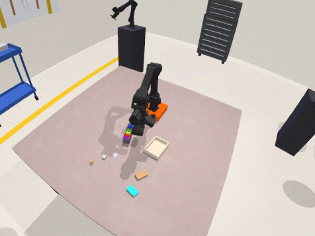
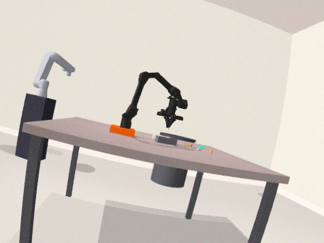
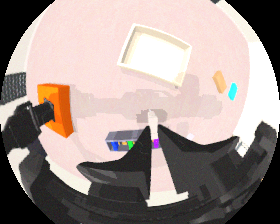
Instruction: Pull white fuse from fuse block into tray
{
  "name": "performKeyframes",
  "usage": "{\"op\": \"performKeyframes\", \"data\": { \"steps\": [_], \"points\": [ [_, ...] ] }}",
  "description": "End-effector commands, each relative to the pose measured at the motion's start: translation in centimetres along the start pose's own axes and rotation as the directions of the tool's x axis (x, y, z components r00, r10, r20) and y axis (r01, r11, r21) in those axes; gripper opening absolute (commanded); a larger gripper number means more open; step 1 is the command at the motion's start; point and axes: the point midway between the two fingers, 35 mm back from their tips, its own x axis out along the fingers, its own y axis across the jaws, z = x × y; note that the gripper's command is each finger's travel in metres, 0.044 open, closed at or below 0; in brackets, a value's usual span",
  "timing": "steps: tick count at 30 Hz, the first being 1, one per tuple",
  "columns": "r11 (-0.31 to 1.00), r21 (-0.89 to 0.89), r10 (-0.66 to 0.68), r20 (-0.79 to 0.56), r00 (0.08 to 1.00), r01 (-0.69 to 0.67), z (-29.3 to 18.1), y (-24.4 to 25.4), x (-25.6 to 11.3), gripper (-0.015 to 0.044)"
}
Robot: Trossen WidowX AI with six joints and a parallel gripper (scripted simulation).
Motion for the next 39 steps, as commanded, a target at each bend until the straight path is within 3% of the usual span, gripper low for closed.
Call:
{"op": "performKeyframes", "data": {
  "steps": [1,18,39],
  "points": [
    [1.000,0.003,0.004,0.007,1.000,-0.004,1.9,-0.9,0.1,0.0000],
    [1.000,0.003,0.003,0.016,1.000,-0.003,11.3,-3.3,0.2,0.0000],
    [1.000,0.003,0.003,0.016,1.000,-0.003,11.5,-3.4,3.1,0.0000]
  ]
}}
